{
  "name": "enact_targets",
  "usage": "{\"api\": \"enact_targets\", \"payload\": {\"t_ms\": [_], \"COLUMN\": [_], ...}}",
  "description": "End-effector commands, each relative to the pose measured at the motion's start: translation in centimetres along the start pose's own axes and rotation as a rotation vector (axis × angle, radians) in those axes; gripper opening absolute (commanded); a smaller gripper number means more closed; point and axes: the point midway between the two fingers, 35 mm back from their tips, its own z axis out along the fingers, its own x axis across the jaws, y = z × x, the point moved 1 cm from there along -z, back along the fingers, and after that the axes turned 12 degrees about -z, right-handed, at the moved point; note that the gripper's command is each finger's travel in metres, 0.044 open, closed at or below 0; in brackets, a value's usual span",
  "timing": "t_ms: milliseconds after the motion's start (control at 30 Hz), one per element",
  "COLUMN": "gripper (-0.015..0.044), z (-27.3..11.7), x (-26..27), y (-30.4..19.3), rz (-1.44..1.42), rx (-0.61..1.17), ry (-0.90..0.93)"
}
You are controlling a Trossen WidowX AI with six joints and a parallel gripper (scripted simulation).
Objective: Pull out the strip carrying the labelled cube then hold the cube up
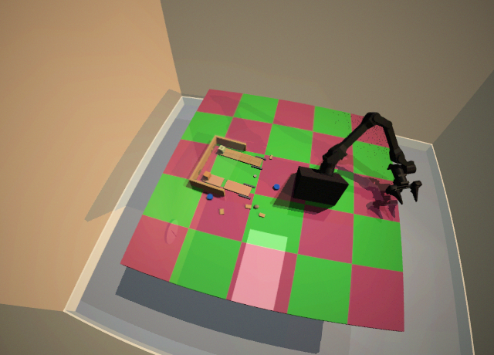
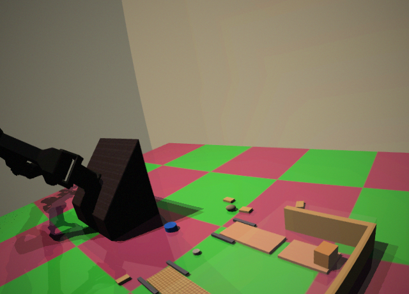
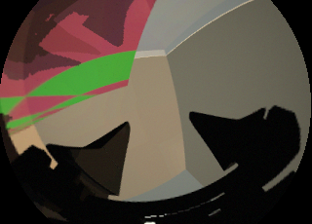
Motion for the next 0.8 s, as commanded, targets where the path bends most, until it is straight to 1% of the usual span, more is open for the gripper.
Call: {"api": "enact_targets", "payload": {"t_ms": [0,100,200,500,767], "gripper": [0.0400,0.0400,0.0400,0.0400,0.0400], "z": [-0.1,-0.9,-2.6,-9.2,-15.7], "x": [0.0,-0.7,-1.9,-5.4,-7.5], "y": [0.0,0.3,0.9,2.7,4.0], "rz": [0.002,0.032,0.096,0.306,0.486], "rx": [-0.001,-0.009,-0.031,-0.129,-0.253], "ry": [-0.002,-0.028,-0.083,-0.255,-0.388]}}
